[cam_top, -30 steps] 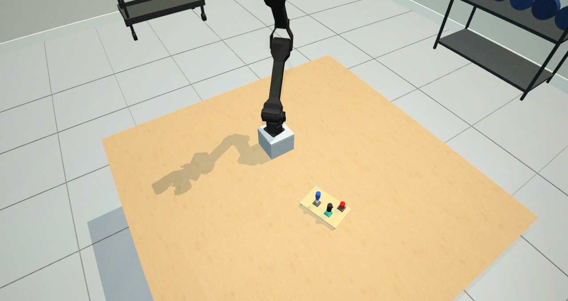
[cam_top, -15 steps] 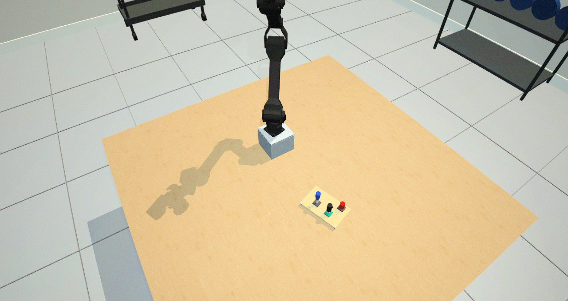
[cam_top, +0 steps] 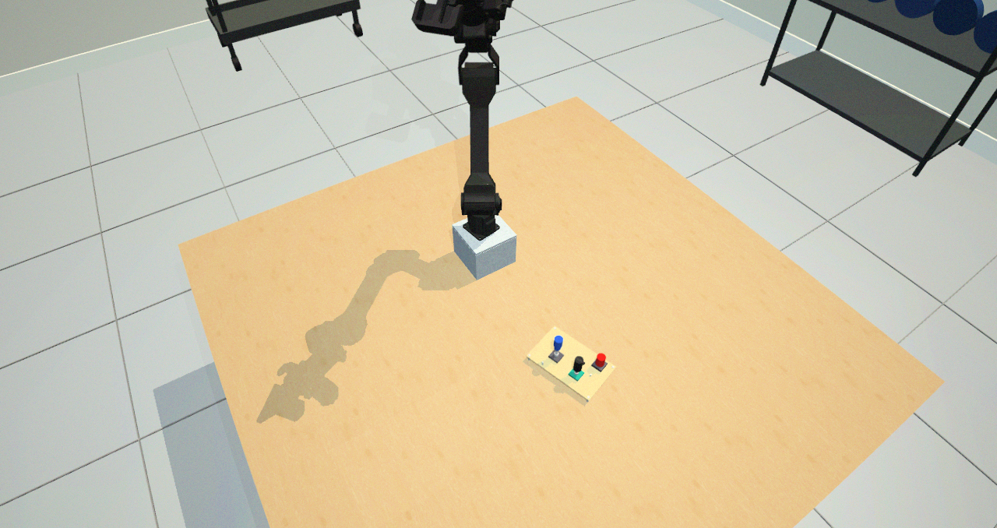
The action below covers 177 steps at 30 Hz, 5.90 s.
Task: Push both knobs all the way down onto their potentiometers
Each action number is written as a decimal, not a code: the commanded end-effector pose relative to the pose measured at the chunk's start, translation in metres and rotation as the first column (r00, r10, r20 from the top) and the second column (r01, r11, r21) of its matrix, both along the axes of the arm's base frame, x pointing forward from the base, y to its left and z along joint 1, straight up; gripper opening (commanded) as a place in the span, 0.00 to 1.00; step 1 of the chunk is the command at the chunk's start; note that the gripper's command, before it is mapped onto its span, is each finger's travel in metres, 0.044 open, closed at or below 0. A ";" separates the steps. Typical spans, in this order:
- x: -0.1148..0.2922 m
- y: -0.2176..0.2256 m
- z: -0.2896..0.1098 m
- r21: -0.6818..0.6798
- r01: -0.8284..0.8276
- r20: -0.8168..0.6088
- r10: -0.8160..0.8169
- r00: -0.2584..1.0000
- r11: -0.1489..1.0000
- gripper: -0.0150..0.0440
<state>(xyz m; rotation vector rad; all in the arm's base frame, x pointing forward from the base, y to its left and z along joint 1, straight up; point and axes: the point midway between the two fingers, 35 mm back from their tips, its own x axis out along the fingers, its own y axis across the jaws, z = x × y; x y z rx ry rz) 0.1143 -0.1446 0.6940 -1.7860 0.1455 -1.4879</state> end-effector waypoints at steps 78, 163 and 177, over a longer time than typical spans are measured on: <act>0.228 0.056 -0.608 0.584 0.464 -0.264 0.384 0.885 -0.667 0.25; 0.227 0.057 -0.657 0.570 0.469 -0.279 0.378 0.883 -0.675 0.25; 0.227 0.057 -0.664 0.570 0.469 -0.279 0.378 0.883 -0.675 0.25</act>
